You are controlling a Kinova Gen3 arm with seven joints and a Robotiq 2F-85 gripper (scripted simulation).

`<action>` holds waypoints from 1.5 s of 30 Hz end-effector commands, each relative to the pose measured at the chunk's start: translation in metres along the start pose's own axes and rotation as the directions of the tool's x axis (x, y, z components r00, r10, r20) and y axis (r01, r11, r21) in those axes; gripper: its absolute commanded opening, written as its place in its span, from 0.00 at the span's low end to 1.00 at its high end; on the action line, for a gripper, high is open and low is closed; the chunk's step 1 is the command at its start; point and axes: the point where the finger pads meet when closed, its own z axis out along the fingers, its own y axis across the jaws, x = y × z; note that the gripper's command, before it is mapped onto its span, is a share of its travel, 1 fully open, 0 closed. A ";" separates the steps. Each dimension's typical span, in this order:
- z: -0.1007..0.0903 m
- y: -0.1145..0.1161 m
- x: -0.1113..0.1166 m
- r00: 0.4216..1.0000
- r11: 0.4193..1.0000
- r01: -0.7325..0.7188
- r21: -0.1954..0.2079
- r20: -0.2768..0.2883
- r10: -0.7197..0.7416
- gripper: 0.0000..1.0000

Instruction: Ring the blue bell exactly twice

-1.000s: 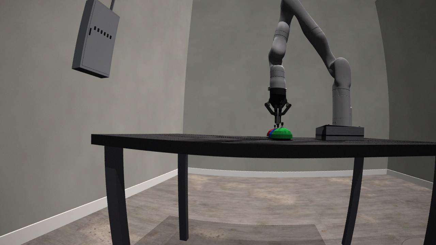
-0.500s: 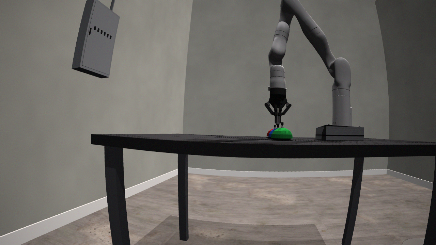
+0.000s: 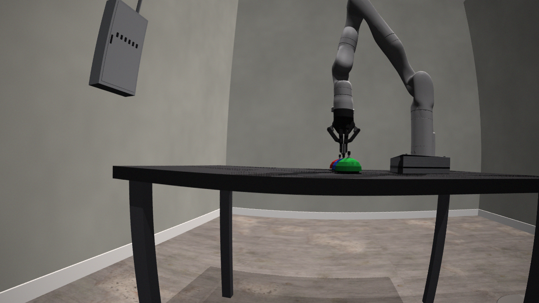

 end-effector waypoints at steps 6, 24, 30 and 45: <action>0.001 0.001 0.000 1.000 1.000 0.000 -0.003 0.000 0.000 0.00; -0.001 0.001 0.000 1.000 1.000 0.000 -0.003 0.000 0.000 0.00; -0.002 0.001 0.000 1.000 1.000 0.000 -0.003 0.000 0.000 0.00; -0.005 0.002 0.000 1.000 1.000 0.000 -0.003 0.000 0.000 0.00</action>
